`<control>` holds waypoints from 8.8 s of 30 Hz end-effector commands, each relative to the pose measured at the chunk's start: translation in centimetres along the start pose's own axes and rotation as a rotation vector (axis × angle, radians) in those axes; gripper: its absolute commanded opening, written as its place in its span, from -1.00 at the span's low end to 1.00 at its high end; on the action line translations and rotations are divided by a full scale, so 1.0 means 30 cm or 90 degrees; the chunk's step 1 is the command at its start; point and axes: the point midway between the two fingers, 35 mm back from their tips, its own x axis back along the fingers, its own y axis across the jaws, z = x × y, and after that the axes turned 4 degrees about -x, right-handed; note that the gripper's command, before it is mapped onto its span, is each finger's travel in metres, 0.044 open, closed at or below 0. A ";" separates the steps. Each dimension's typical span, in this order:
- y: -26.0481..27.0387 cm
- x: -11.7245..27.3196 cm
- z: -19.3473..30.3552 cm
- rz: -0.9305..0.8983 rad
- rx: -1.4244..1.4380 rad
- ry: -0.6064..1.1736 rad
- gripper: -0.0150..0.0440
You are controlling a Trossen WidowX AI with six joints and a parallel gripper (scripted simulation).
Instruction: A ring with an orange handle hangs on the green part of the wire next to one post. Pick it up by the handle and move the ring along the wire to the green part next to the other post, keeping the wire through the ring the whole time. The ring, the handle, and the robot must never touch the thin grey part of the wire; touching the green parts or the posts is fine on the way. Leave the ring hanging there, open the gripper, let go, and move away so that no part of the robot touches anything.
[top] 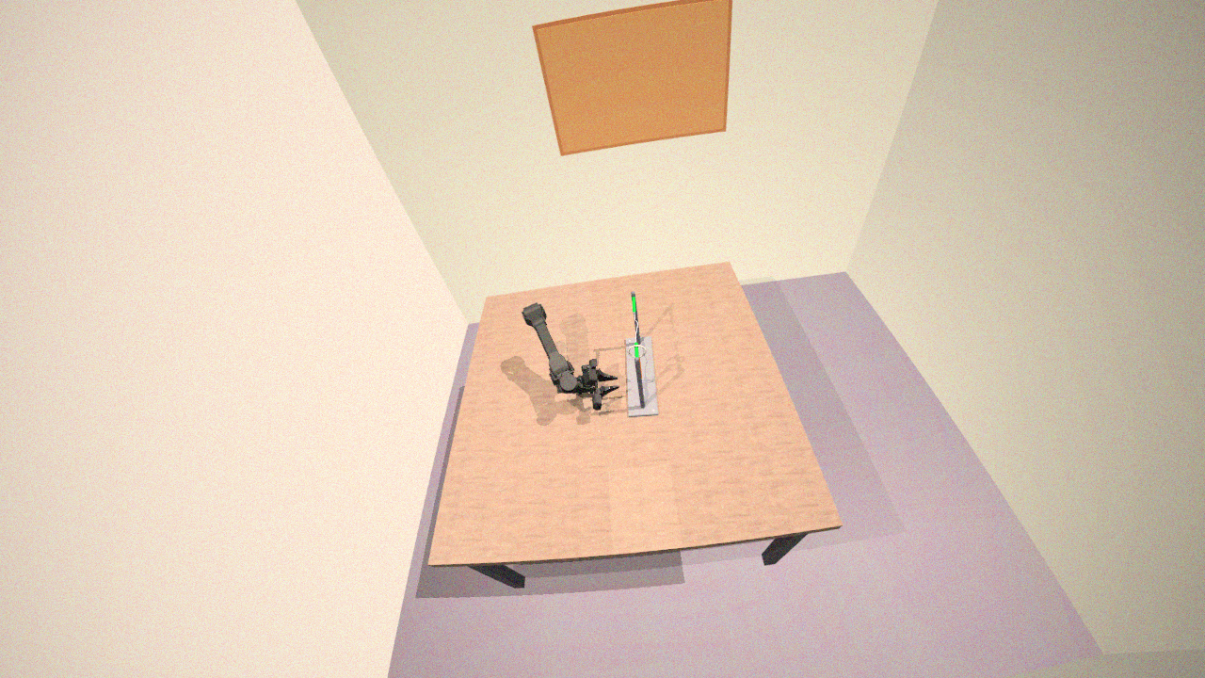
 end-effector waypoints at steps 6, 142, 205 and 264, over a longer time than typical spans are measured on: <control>0.023 -0.009 0.034 -0.005 0.002 0.003 0.05; 0.040 -0.364 -0.204 0.073 0.077 -0.032 -1.00; 0.290 -0.277 -0.159 0.108 -0.043 0.143 -1.00; 0.301 -0.161 -0.236 0.053 0.250 0.329 -1.00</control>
